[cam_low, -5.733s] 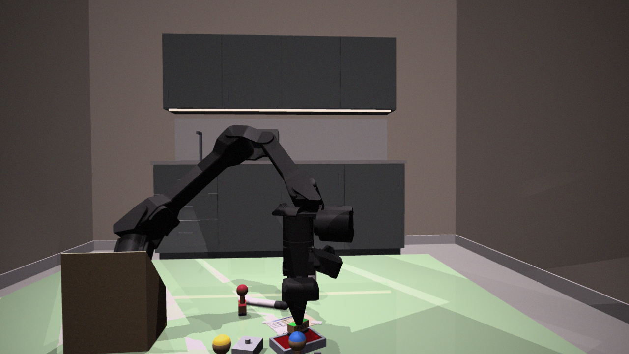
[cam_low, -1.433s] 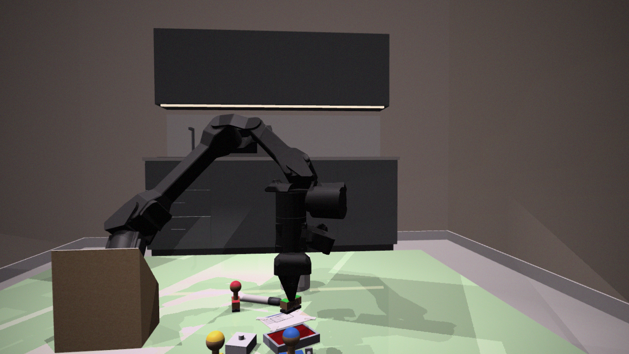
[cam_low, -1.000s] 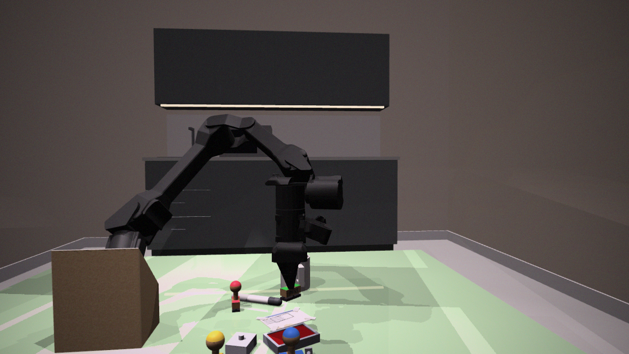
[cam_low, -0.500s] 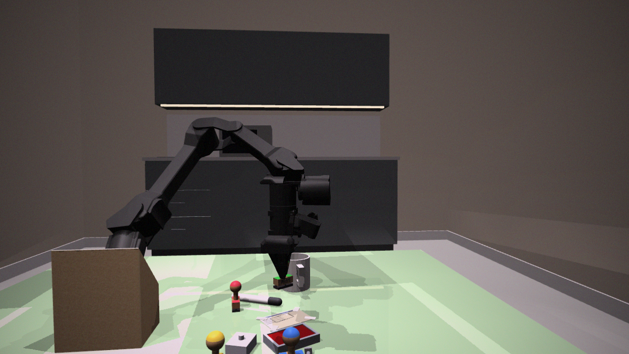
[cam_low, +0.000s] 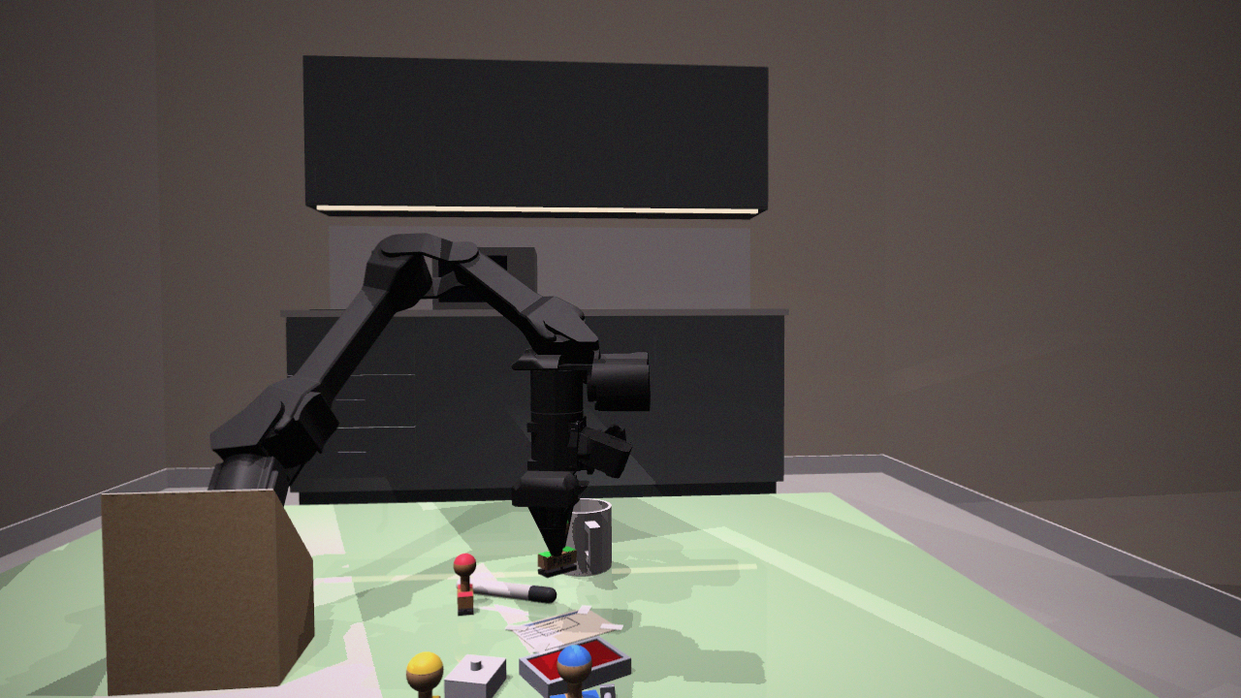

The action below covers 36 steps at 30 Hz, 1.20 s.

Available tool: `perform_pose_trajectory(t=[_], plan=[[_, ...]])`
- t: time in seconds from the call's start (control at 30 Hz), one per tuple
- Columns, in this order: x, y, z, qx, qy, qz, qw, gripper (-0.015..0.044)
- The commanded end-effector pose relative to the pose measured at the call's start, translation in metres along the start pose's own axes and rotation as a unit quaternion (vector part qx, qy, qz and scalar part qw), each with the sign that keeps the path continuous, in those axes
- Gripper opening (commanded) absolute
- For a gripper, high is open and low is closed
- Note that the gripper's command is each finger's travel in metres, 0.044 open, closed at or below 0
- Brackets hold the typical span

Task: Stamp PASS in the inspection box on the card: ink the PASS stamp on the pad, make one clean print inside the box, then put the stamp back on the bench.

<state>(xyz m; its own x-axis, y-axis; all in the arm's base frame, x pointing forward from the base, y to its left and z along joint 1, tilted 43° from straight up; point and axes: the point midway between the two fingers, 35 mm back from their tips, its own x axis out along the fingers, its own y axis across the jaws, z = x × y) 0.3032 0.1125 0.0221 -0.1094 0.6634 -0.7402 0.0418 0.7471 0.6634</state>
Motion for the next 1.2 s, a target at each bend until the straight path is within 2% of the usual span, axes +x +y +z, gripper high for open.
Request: perform_pose_trajectory(t=[0.0, 1.17], plan=[[0.004, 0.000, 0.000, 0.003, 0.001, 0.002, 1.000, 0.0000], [0.027, 0.001, 0.000, 0.003, 0.001, 0.002, 1.000, 0.0000]])
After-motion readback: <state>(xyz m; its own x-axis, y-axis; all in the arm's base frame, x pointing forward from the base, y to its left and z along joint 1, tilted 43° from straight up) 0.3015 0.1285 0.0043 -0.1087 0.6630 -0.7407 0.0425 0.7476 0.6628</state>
